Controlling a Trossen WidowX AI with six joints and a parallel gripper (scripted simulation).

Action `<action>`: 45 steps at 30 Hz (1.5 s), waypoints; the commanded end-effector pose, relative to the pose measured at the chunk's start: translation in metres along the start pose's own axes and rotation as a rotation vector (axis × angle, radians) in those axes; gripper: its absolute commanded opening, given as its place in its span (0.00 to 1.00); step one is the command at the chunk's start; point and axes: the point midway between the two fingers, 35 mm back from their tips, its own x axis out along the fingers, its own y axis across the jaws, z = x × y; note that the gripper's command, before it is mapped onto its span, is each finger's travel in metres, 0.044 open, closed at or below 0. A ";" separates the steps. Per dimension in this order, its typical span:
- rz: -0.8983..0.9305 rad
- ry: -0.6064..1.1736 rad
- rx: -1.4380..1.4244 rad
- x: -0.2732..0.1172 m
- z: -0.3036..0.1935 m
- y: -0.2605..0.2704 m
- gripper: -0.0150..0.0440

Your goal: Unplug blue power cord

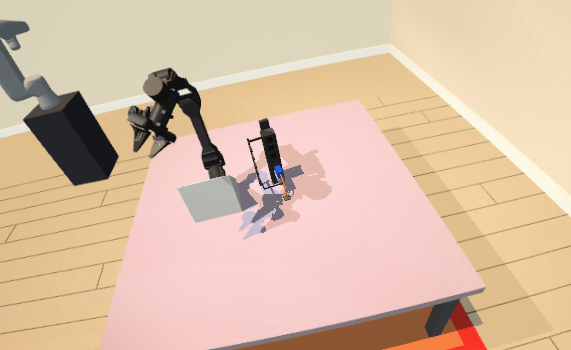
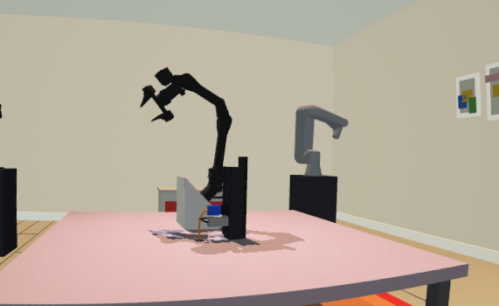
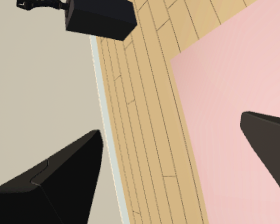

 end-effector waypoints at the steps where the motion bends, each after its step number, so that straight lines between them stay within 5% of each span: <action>1: 0.000 0.006 -0.009 -0.001 -0.003 0.000 0.89; 9: 0.000 0.243 -0.407 -0.026 -0.120 -0.037 0.53; 26: -0.052 0.764 -1.329 -0.093 -0.306 -0.234 0.53; 38: -0.180 1.161 -1.906 -0.123 -0.328 -0.420 0.53; 45: -0.187 1.176 -1.923 -0.123 -0.327 -0.427 0.53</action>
